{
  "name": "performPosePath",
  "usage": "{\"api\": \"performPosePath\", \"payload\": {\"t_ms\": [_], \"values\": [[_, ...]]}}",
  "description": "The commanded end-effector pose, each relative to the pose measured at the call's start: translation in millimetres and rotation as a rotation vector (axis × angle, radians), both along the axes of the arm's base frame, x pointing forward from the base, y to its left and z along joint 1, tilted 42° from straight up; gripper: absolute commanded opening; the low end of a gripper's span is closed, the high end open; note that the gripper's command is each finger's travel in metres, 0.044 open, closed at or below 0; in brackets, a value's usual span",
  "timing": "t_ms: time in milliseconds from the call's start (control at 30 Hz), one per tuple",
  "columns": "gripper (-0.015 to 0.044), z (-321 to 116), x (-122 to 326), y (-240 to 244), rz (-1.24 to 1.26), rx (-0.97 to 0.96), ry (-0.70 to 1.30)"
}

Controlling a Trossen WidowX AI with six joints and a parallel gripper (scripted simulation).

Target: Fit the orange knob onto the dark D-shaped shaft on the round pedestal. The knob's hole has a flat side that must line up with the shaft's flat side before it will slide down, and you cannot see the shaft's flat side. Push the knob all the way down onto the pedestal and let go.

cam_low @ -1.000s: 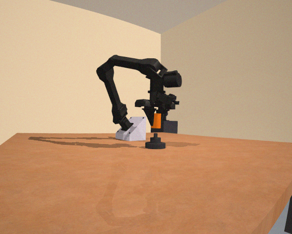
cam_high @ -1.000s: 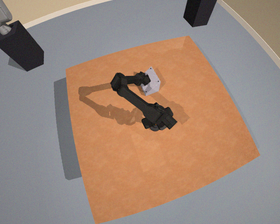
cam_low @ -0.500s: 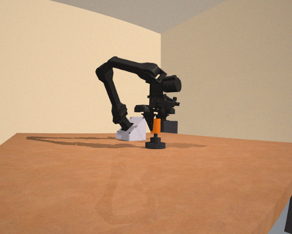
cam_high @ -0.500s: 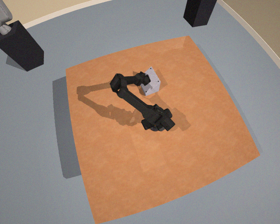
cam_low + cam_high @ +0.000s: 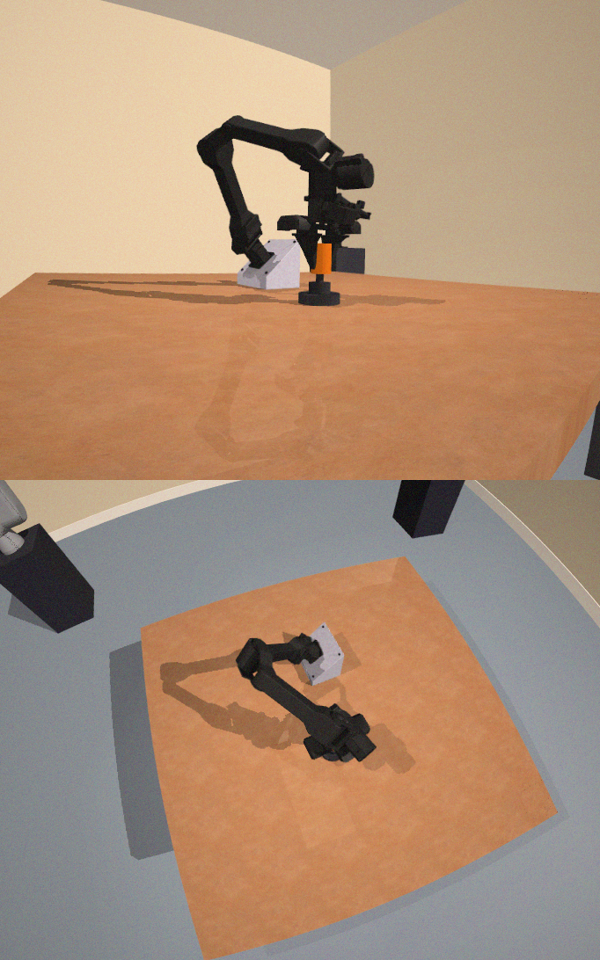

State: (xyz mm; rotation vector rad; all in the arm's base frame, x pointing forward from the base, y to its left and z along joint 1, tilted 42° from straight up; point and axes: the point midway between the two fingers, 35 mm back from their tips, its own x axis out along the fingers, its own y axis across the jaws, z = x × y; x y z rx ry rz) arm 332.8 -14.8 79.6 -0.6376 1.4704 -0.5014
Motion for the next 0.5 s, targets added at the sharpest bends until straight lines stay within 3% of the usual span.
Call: {"api": "performPosePath", "payload": {"t_ms": [0, 300, 467], "values": [[0.0, 0.0, 0.7, -0.2, 0.005, -0.003, -0.002], [0.0, 3.7, -1.9, 2.4, 0.011, -0.003, 0.004], [0.0, 4.6, -4.3, 2.6, 0.129, -0.012, 0.111]]}}
